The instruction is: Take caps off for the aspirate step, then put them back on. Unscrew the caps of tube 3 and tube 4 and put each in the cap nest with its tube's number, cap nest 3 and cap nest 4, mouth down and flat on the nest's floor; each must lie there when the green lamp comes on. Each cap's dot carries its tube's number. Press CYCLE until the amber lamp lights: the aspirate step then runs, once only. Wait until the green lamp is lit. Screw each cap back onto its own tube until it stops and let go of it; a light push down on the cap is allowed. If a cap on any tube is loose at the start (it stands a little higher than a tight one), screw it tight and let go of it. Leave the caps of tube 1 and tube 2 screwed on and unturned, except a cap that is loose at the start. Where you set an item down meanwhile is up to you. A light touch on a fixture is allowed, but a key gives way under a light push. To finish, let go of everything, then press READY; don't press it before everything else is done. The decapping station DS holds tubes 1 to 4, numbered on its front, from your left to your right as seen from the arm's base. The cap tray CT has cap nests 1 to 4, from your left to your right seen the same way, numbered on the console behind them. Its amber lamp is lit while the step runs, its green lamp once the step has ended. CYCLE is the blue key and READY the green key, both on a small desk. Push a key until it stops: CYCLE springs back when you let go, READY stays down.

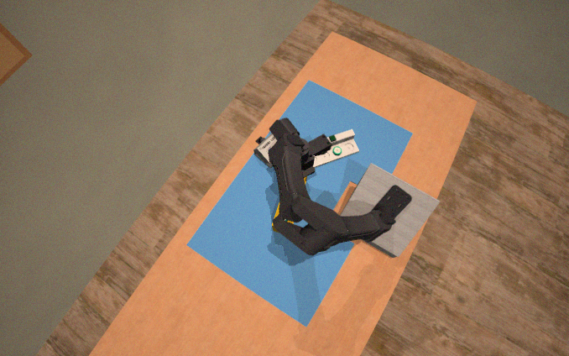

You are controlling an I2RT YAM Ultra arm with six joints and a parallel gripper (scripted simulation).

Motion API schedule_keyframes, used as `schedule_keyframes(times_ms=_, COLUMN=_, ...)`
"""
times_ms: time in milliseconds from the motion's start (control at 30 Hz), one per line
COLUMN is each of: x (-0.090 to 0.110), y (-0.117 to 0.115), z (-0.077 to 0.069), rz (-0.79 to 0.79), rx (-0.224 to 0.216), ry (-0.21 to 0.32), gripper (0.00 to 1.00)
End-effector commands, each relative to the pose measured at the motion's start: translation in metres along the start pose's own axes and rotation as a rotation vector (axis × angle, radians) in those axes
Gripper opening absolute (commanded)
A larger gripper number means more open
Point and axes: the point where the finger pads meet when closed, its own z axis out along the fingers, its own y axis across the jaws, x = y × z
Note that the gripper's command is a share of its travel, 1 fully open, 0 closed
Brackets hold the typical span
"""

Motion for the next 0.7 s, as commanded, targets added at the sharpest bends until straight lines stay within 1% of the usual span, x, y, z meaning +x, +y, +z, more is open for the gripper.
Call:
schedule_keyframes(times_ms=0, x=0.0009, y=0.0024, z=-0.0036, rz=0.002, rx=-0.012, ry=0.003, gripper=0.00)
schedule_keyframes(times_ms=33, x=0.0009, y=0.0024, z=-0.0036, rz=0.002, rx=-0.012, ry=0.003, gripper=0.00)
schedule_keyframes(times_ms=267, x=0.0009, y=0.0024, z=-0.0037, rz=-0.348, rx=-0.012, ry=0.001, gripper=0.00)
schedule_keyframes(times_ms=333, x=0.0009, y=0.0024, z=-0.0037, rz=-0.348, rx=-0.012, ry=0.001, gripper=0.00)
schedule_keyframes(times_ms=667, x=0.0009, y=0.0024, z=-0.0038, rz=-0.848, rx=-0.013, ry=-0.002, gripper=0.00)
